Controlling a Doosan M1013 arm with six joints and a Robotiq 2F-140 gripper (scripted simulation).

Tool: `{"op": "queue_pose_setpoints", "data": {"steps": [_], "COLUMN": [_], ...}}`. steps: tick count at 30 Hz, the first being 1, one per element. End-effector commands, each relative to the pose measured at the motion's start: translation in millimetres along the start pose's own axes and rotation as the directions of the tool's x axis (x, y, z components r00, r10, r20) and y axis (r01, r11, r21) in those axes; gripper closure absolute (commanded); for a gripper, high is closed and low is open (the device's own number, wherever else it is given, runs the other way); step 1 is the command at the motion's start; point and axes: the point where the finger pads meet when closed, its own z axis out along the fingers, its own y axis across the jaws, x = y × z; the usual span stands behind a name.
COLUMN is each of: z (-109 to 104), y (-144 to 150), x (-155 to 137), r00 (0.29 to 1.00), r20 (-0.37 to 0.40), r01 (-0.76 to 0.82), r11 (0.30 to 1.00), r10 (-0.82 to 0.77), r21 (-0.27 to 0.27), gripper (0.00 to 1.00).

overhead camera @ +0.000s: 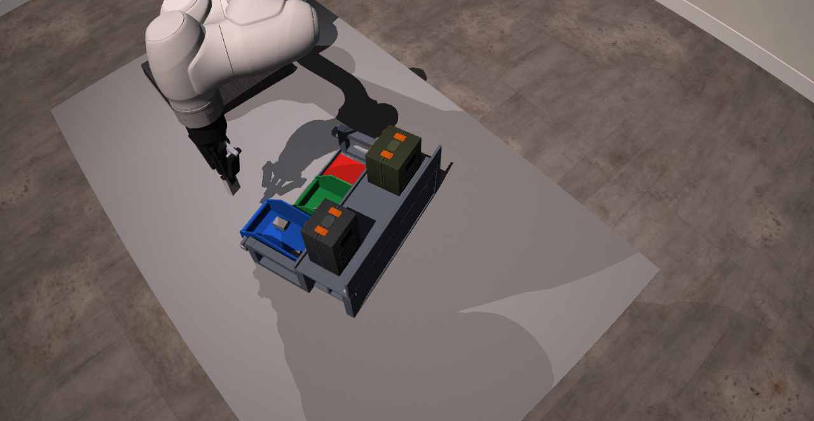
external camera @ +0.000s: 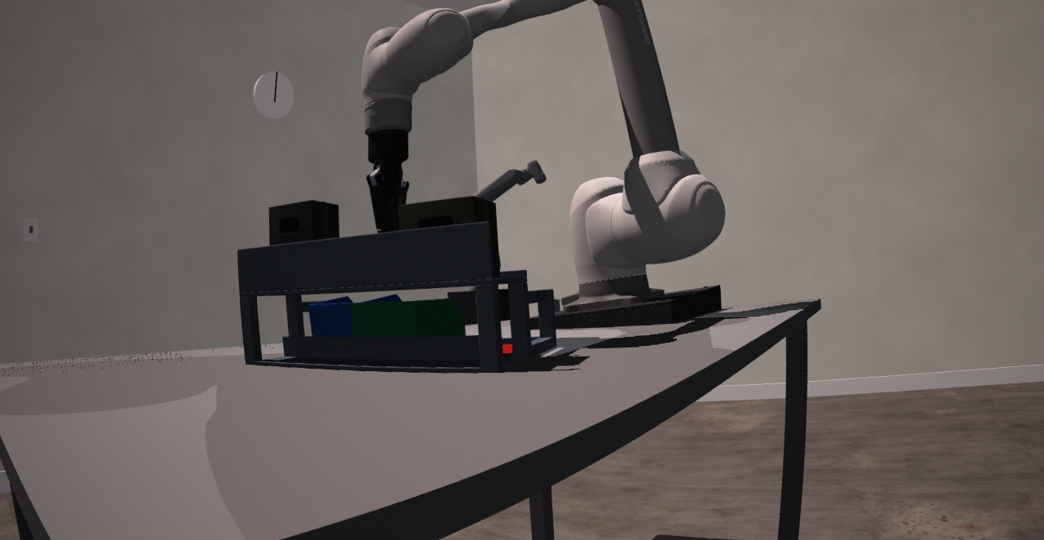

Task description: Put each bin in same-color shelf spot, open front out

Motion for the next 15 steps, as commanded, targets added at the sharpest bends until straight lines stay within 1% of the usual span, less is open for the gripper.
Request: {"op": "queue_pose_setpoints", "data": {"steps": [1,10,15], "z": [0.0,3.3,10.8], "y": [0.0,0.0,0.0], "x": [0.0,0.0,0.0], "r00": [1.000,1.000,1.000], "r20": [0.000,0.000,0.000], "r01": [0.000,0.000,0.000], "r11": [1.000,1.000,1.000], "r10": [0.000,0.000,0.000], "r21": [0.000,0.000,0.000], "gripper": [0.90,0.90,0.90]}}
